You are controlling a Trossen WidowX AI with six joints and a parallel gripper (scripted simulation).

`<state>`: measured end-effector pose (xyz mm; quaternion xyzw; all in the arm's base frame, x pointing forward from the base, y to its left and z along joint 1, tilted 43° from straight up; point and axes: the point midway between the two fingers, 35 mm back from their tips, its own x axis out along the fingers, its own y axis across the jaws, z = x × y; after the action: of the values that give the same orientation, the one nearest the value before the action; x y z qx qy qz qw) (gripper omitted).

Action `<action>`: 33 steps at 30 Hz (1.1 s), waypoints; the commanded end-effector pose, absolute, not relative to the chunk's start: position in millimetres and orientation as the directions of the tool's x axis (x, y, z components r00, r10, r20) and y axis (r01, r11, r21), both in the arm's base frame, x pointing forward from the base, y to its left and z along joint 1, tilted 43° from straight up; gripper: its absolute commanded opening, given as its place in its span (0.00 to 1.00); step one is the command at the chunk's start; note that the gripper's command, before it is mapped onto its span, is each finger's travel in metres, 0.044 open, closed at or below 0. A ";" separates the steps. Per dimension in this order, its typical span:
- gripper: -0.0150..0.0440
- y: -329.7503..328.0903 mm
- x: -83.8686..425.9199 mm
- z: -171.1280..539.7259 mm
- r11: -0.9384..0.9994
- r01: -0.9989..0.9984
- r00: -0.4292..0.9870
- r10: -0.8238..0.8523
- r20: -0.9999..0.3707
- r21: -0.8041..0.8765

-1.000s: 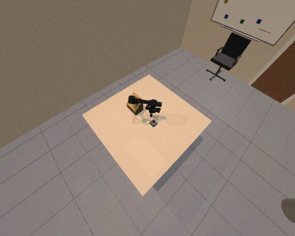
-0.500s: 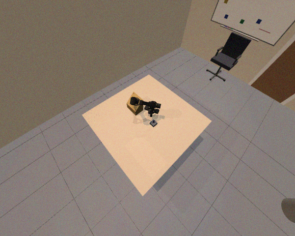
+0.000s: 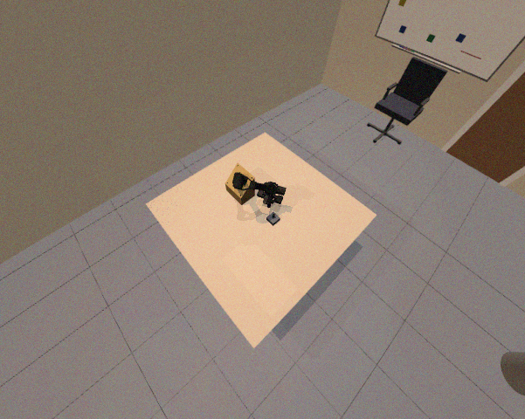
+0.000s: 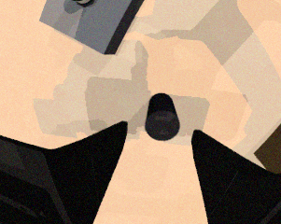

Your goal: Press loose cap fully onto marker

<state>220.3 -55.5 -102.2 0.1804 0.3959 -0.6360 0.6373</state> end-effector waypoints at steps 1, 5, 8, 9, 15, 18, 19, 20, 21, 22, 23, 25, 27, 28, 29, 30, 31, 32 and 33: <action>0.66 -60.8 218.2 -107.4 0.129 0.952 -0.123 -0.671 -0.731 -0.279; 0.66 -65.1 217.6 -112.2 0.129 0.952 -0.123 -0.671 -0.731 -0.279; 0.66 -68.3 217.1 -115.8 0.129 0.952 -0.123 -0.671 -0.731 -0.279; 0.66 -69.4 216.9 -116.9 0.129 0.952 -0.123 -0.671 -0.731 -0.279; 0.66 -75.9 215.4 -123.8 0.129 0.952 -0.124 -0.672 -0.731 -0.279; 0.66 -79.2 214.5 -127.2 0.128 0.952 -0.124 -0.672 -0.730 -0.279; 0.66 -80.3 214.2 -128.3 0.128 0.952 -0.124 -0.672 -0.730 -0.280; 0.66 -81.3 213.8 -129.3 0.128 0.952 -0.124 -0.672 -0.730 -0.280; 0.66 -82.4 213.5 -130.4 0.128 0.951 -0.124 -0.673 -0.729 -0.280; 0.66 -83.5 213.1 -131.5 0.128 0.951 -0.124 -0.673 -0.729 -0.280; 0.66 -84.6 212.8 -132.6 0.128 0.951 -0.124 -0.673 -0.729 -0.280; 0.66 -85.9 212.3 -133.9 0.127 0.951 -0.124 -0.673 -0.729 -0.280; 0.62 -85.9 212.4 -134.3 0.127 0.951 -0.124 -0.673 -0.729 -0.280; 0.57 -85.9 212.4 -134.3 0.127 0.951 -0.124 -0.673 -0.729 -0.280; 0.53 -85.9 212.4 -134.3 0.127 0.951 -0.124 -0.673 -0.729 -0.280; 0.48 -85.9 212.4 -134.3 0.127 0.951 -0.124 -0.673 -0.729 -0.280; 0.44 -85.9 212.4 -134.3 0.127 0.951 -0.124 -0.673 -0.729 -0.280; 0.43 -85.9 212.4 -134.3 0.127 0.951 -0.124 -0.673 -0.729 -0.280; 0.41 -85.9 212.4 -134.3 0.127 0.951 -0.124 -0.673 -0.729 -0.280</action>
<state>212.5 -85.3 -134.2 0.1777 0.3962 -0.6372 0.6368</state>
